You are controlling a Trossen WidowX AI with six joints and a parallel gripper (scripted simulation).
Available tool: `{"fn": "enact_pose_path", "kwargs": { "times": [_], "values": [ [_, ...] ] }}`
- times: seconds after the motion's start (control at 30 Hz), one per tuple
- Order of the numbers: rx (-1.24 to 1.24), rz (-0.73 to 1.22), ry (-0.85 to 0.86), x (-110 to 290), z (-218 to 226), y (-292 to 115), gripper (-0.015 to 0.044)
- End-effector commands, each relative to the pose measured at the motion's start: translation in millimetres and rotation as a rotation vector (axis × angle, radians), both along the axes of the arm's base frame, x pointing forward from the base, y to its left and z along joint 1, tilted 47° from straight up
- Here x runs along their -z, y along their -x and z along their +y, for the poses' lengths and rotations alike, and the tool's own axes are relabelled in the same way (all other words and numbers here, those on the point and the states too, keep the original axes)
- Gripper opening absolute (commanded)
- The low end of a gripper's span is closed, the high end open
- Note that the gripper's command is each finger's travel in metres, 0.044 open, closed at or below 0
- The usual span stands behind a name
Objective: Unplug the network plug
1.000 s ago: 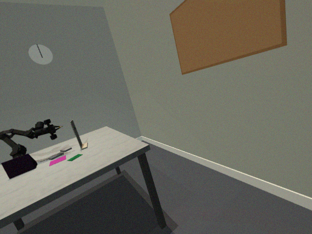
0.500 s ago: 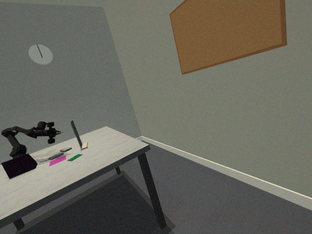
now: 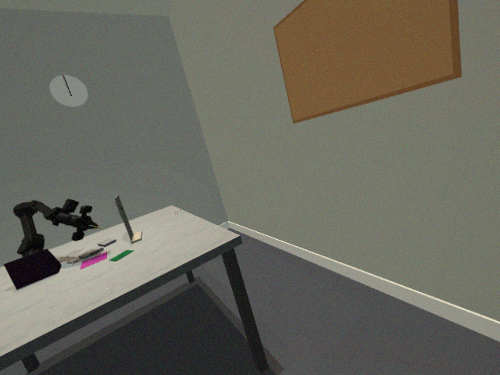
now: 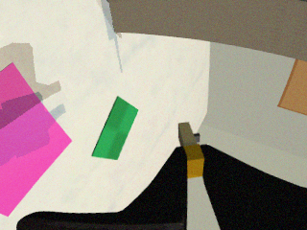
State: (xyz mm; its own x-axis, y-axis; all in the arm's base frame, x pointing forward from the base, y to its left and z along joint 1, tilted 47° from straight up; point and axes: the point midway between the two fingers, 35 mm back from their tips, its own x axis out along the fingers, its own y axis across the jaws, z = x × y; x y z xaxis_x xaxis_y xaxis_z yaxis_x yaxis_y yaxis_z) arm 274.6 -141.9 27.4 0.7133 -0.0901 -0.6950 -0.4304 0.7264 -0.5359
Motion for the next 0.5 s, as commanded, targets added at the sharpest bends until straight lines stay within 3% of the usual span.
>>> {"fn": "enact_pose_path", "kwargs": {
  "times": [0.0, 0.47],
  "values": [
    [-0.051, 0.041, -0.04, 14.3, 2.9, 6.5, 0.0],
    [-0.189, 0.115, -0.201, 51.6, 16.8, 31.2, 0.0]
  ]
}}
